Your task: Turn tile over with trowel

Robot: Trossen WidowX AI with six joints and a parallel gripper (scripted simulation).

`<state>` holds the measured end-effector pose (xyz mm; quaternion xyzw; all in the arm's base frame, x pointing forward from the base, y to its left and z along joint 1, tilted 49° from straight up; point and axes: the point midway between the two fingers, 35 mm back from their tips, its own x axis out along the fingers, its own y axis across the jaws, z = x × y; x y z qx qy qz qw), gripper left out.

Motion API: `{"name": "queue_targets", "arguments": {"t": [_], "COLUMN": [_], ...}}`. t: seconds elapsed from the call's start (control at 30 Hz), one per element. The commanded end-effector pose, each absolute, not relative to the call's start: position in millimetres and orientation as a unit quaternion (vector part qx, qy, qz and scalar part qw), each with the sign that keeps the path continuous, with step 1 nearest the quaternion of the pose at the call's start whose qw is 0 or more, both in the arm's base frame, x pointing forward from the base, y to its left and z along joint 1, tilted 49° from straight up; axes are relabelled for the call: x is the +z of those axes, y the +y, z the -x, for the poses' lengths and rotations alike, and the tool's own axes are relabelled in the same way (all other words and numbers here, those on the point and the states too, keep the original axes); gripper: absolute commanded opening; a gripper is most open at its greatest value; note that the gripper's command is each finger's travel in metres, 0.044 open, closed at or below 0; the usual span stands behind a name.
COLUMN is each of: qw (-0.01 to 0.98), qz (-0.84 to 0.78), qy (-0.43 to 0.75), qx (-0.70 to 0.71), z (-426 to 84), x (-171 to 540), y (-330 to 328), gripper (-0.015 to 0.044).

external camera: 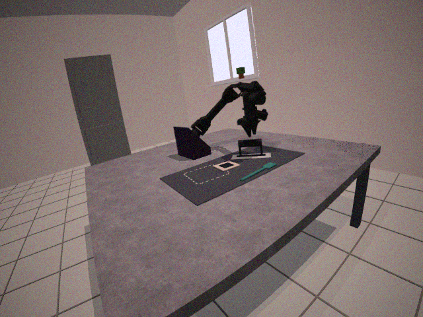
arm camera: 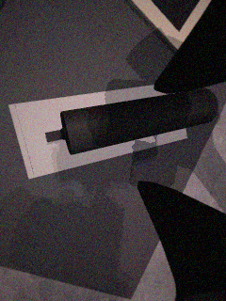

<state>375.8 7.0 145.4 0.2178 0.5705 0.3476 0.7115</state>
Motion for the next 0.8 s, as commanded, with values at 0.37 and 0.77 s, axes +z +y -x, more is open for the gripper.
{"name": "queue_targets", "arguments": {"t": [0.37,0.77], "qw": [0.738,0.738], "qz": [-0.081,-0.081], "qy": [0.497,0.497], "qx": [0.450,0.450], "z": [-371,-373], "x": [135,126], "y": [-5,5], "gripper": [0.0270,0.0270]}}
